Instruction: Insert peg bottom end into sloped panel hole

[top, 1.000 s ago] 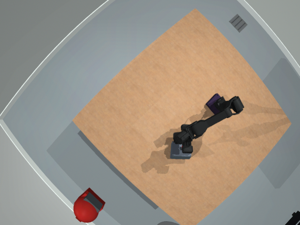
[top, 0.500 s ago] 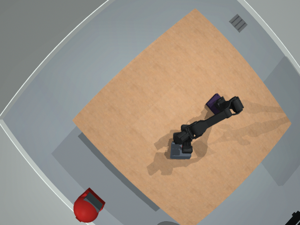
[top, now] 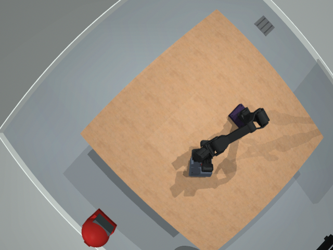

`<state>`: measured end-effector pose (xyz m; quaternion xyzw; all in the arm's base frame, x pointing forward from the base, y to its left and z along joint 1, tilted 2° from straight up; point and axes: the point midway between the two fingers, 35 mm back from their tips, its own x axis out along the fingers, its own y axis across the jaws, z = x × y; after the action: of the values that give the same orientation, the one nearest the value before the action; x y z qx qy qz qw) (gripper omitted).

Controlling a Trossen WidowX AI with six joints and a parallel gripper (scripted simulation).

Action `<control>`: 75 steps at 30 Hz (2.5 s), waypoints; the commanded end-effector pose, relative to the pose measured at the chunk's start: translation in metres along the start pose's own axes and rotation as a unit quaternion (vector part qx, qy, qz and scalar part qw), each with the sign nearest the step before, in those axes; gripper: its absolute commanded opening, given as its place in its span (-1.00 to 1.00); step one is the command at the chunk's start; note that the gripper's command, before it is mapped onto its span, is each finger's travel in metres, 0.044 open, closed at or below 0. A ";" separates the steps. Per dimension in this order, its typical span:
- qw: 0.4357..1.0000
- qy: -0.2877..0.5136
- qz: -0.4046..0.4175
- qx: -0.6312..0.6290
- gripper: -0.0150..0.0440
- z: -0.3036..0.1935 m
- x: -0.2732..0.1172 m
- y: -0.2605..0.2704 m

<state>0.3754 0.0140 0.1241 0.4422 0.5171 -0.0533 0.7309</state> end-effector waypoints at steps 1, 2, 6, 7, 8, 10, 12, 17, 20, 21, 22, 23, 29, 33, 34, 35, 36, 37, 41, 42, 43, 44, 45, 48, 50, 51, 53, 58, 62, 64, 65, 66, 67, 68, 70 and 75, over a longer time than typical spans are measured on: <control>1.000 0.004 -0.007 0.005 -0.49 -0.001 0.008 -0.004; 1.000 0.004 -0.007 0.005 -0.49 -0.001 0.008 -0.005; 1.000 0.004 -0.007 0.005 -0.49 -0.001 0.011 -0.005; 1.000 0.004 -0.007 0.005 -0.49 -0.001 0.011 -0.006; 1.000 0.004 -0.007 0.005 -0.49 -0.001 0.012 -0.006; 1.000 0.004 -0.007 0.005 -0.49 -0.002 0.012 -0.007; 1.000 0.004 -0.007 0.005 -0.49 -0.002 0.013 -0.007; 1.000 0.004 -0.007 0.005 -0.49 -0.002 0.014 -0.008; 1.000 0.003 -0.004 0.003 -0.49 -0.001 0.012 -0.006; 1.000 0.002 -0.003 0.002 -0.49 -0.001 0.011 -0.004; 1.000 0.002 -0.001 0.001 -0.49 -0.001 0.010 -0.003; 1.000 0.002 -0.001 0.001 -0.49 -0.001 0.010 -0.003; 1.000 0.002 -0.001 0.001 -0.49 -0.001 0.010 -0.004; 1.000 0.002 -0.001 0.001 -0.49 -0.001 0.010 -0.005; 1.000 0.002 -0.001 0.001 -0.49 -0.001 0.010 -0.006; 1.000 0.002 -0.001 0.001 -0.49 -0.001 0.010 -0.006; 1.000 0.002 -0.001 0.001 -0.49 -0.001 0.010 -0.006; 1.000 0.002 -0.001 0.001 -0.49 -0.002 0.010 -0.007; 1.000 0.002 -0.001 0.001 -0.49 -0.002 0.010 -0.008; 1.000 0.002 -0.001 0.001 -0.49 -0.002 0.011 -0.008; 1.000 0.002 -0.001 0.001 -0.49 -0.002 0.011 -0.008; 1.000 0.002 -0.001 0.001 -0.49 -0.002 0.011 -0.008; 1.000 0.002 -0.001 0.001 -0.49 -0.003 0.012 -0.008; 1.000 0.002 -0.001 0.001 -0.49 -0.003 0.013 -0.008; 1.000 0.002 -0.001 0.001 -0.49 -0.003 0.014 -0.009; 1.000 0.002 -0.001 0.001 -0.49 -0.003 0.014 -0.009; 1.000 0.002 -0.001 0.001 -0.49 -0.003 0.015 -0.009; 1.000 0.002 -0.001 0.001 -0.49 -0.004 0.016 -0.008; 1.000 0.002 -0.001 0.001 -0.49 -0.003 0.017 -0.008; 1.000 0.002 -0.001 0.001 -0.49 -0.003 0.017 -0.008; 1.000 0.002 -0.001 0.001 -0.49 -0.003 0.017 -0.008; 1.000 0.002 -0.001 0.001 -0.49 -0.003 0.017 -0.008; 1.000 0.002 -0.001 0.001 -0.49 -0.003 0.017 -0.009; 1.000 0.002 -0.001 0.001 -0.49 -0.003 0.017 -0.009; 1.000 0.002 -0.001 0.001 -0.49 -0.003 0.017 -0.009; 1.000 0.002 -0.001 0.001 -0.49 -0.003 0.018 -0.009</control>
<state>0.3772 0.0177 0.1078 0.4411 0.5165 -0.0508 0.7321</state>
